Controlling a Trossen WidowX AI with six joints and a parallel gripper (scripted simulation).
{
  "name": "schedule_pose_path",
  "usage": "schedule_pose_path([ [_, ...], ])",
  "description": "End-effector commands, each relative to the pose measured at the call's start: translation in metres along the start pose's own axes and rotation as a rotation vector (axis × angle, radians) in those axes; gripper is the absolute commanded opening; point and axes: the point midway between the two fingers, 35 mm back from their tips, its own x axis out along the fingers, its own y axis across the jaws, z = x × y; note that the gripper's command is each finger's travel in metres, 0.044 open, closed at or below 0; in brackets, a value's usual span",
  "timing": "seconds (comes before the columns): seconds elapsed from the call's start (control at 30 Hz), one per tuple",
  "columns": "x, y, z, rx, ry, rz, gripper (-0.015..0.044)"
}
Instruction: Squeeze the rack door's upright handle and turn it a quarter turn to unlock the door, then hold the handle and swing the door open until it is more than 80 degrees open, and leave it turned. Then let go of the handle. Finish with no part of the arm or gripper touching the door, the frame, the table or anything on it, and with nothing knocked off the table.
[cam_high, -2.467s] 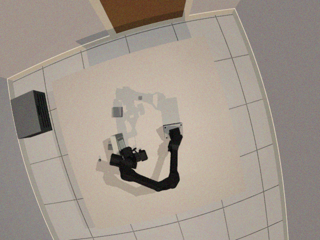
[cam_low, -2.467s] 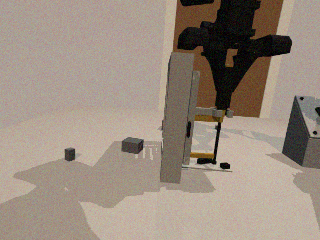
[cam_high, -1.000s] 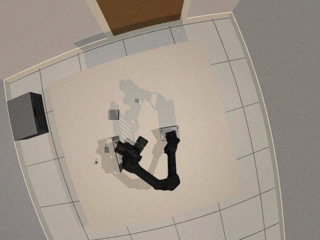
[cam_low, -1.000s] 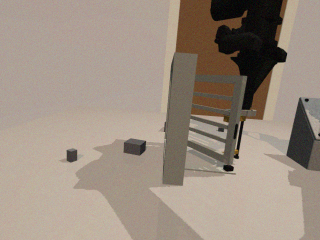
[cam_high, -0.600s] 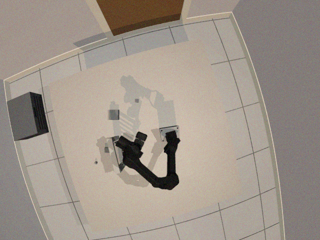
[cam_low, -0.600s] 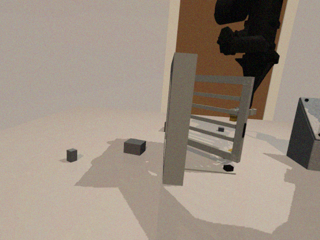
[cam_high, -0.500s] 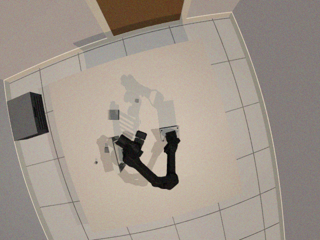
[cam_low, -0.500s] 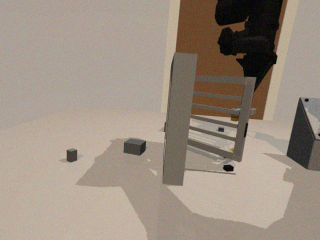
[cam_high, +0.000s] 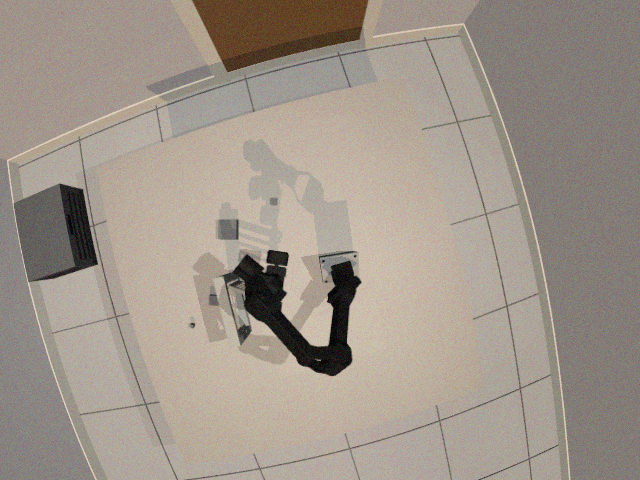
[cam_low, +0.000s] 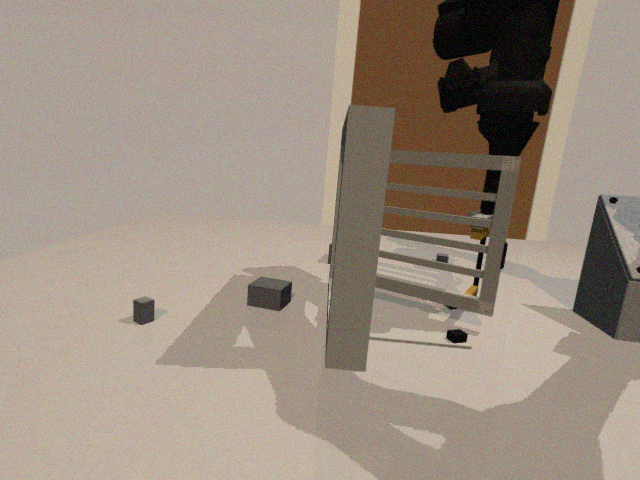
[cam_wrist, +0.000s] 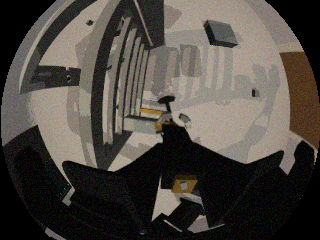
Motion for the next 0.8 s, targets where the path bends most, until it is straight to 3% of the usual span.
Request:
schedule_pose_path([
  [0.0, 0.000, -0.010, 0.003, -0.088, 0.000, -0.001, 0.0014],
  [0.77, 0.000, -0.060, 0.028, -0.460, -0.001, -0.005, 0.0014],
])
